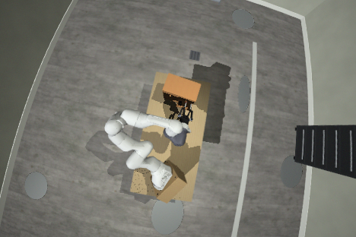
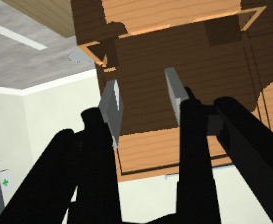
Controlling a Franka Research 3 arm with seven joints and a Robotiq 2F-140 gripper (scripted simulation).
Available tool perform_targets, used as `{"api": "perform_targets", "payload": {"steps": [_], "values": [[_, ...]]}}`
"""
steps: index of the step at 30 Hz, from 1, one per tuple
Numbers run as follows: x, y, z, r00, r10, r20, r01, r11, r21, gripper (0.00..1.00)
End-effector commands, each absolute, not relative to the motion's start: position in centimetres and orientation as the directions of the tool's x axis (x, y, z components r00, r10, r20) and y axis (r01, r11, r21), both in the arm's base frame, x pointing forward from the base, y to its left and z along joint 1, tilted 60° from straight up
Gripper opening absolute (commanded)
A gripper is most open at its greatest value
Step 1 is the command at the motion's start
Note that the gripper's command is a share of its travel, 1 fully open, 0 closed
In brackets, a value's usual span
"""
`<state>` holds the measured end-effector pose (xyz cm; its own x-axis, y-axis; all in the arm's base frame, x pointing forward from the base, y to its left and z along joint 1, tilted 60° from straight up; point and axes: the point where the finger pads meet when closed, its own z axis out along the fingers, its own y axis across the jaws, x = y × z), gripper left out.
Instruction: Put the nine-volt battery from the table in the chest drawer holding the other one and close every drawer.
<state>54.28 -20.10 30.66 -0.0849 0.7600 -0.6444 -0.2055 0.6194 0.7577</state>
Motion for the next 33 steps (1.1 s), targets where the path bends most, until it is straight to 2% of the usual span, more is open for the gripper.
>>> {"api": "perform_targets", "payload": {"steps": [1, 19, 33], "values": [[54.3, -20.2, 30.6, -0.087, 0.762, -0.641, -0.202, 0.617, 0.761, 1.0], [54.0, -20.1, 30.5, -0.088, 0.762, -0.641, -0.202, 0.617, 0.761, 1.0], [50.7, -19.5, 29.1, -0.087, 0.762, -0.641, -0.202, 0.617, 0.761, 1.0]]}}
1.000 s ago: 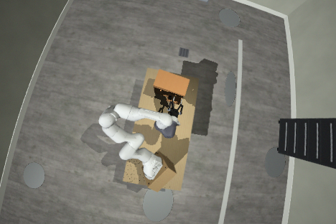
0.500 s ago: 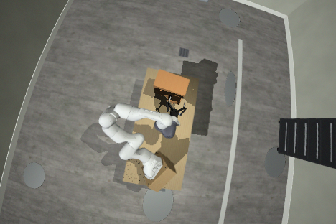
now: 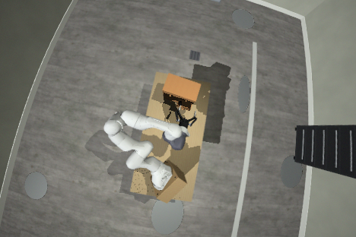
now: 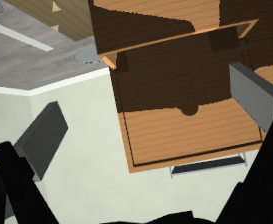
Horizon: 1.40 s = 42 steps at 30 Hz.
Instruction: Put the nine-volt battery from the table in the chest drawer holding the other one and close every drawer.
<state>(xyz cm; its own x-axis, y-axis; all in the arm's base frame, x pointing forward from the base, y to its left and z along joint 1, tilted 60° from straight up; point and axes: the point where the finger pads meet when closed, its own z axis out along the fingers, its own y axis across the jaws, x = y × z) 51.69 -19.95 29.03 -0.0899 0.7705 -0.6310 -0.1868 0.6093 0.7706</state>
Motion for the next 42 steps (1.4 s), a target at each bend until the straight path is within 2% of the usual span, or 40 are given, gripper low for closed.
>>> {"api": "perform_targets", "payload": {"steps": [1, 22, 42], "values": [[50.2, -19.4, 28.9, -0.087, 0.762, -0.641, -0.202, 0.617, 0.761, 1.0], [40.0, -17.6, 24.6, -0.088, 0.762, -0.641, -0.202, 0.617, 0.761, 1.0], [38.5, -17.3, 24.0, -0.092, 0.761, -0.642, -0.202, 0.617, 0.761, 1.0]]}}
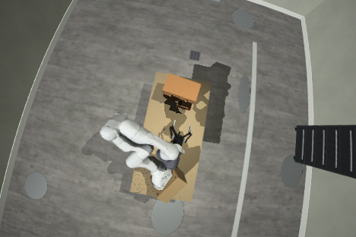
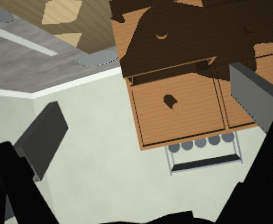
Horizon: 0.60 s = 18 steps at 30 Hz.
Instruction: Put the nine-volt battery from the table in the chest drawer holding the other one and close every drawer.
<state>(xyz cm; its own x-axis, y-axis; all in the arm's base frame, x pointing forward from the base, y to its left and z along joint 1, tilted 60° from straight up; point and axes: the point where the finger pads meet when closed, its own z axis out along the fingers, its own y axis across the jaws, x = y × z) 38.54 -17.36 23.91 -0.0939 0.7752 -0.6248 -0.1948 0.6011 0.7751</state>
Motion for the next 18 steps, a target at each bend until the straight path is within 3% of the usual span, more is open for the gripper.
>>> {"api": "perform_targets", "payload": {"steps": [1, 18], "values": [[38.48, -17.3, 24.03, -0.092, 0.761, -0.642, -0.202, 0.617, 0.761, 1.0], [38.14, -17.93, 24.45, -0.299, 0.701, -0.648, -0.203, 0.617, 0.761, 1.0]]}}
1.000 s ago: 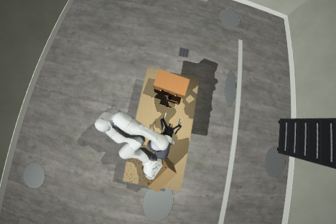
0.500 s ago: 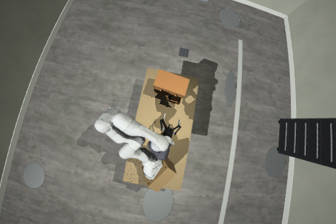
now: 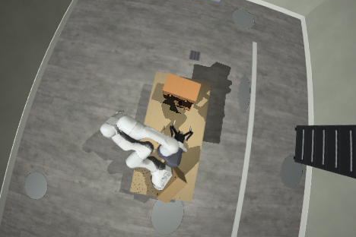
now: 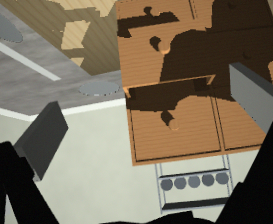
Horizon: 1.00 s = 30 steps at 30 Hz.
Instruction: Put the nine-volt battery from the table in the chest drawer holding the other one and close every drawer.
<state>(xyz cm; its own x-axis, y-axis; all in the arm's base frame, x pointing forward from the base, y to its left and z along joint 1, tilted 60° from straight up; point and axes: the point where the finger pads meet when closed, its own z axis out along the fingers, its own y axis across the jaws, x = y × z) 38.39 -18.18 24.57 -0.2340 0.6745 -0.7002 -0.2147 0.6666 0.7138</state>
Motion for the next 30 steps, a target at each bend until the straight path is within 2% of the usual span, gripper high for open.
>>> {"api": "perform_targets", "payload": {"steps": [1, 16, 30], "values": [[38.1, -17.9, 24.4, -0.299, 0.701, -0.648, -0.203, 0.617, 0.761, 1.0], [37.4, -19.2, 25.3, -0.667, 0.482, -0.568, -0.202, 0.617, 0.761, 1.0], [37.0, -20.0, 25.8, -0.84, 0.29, -0.458, -0.202, 0.617, 0.761, 1.0]]}}
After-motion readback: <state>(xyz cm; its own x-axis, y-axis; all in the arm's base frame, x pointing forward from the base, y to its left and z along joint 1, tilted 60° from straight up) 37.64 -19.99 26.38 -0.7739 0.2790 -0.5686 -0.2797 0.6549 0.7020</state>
